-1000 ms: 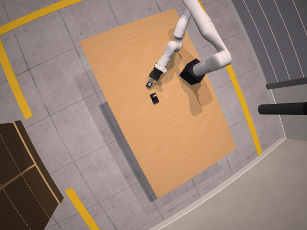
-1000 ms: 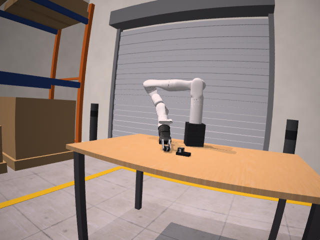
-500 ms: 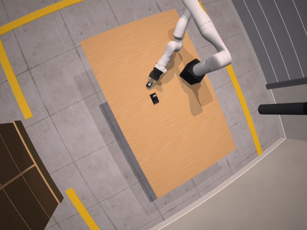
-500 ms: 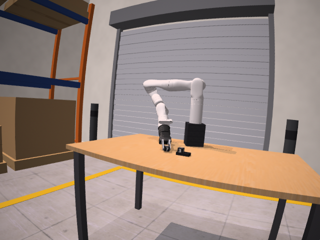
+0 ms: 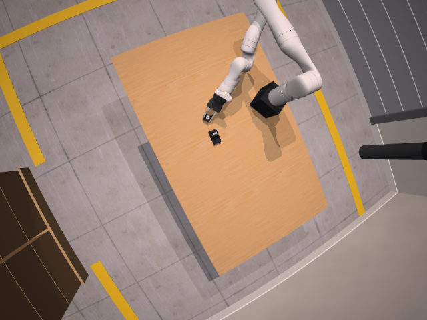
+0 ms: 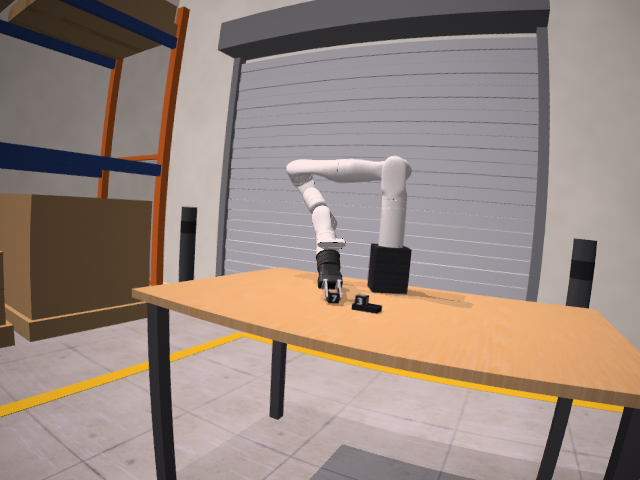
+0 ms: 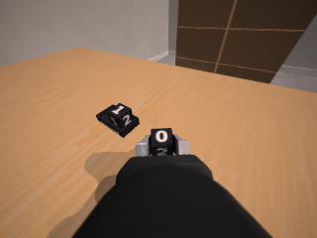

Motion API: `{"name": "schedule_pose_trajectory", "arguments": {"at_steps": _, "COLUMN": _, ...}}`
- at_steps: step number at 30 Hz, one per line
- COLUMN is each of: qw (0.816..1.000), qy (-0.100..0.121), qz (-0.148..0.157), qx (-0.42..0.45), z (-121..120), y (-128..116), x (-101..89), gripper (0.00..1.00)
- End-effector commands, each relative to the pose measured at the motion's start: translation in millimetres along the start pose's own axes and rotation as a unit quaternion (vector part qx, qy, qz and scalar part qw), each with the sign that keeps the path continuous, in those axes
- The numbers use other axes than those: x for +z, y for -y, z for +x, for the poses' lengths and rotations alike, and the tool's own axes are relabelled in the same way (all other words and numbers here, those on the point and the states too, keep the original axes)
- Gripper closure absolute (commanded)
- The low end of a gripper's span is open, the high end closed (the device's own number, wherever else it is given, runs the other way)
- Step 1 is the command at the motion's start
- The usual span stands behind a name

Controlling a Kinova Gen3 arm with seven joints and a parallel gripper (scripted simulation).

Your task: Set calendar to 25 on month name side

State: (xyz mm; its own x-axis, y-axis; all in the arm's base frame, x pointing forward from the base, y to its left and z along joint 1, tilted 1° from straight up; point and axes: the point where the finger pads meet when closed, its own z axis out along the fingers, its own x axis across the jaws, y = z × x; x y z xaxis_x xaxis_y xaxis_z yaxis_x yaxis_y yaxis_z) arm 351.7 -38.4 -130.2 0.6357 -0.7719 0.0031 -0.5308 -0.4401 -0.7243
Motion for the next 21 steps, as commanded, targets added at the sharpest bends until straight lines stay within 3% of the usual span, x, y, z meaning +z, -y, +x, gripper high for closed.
{"name": "schedule_pose_trajectory", "arguments": {"at_steps": 1, "qw": 1.0, "qy": 0.0, "qz": 0.0, "qx": 0.0, "z": 0.1, "y": -0.2, "x": 0.5, "gripper": 0.4}}
{"name": "schedule_pose_trajectory", "arguments": {"at_steps": 21, "qw": 1.0, "qy": 0.0, "qz": 0.0, "qx": 0.0, "z": 0.1, "y": -2.6, "x": 2.9, "gripper": 0.4}}
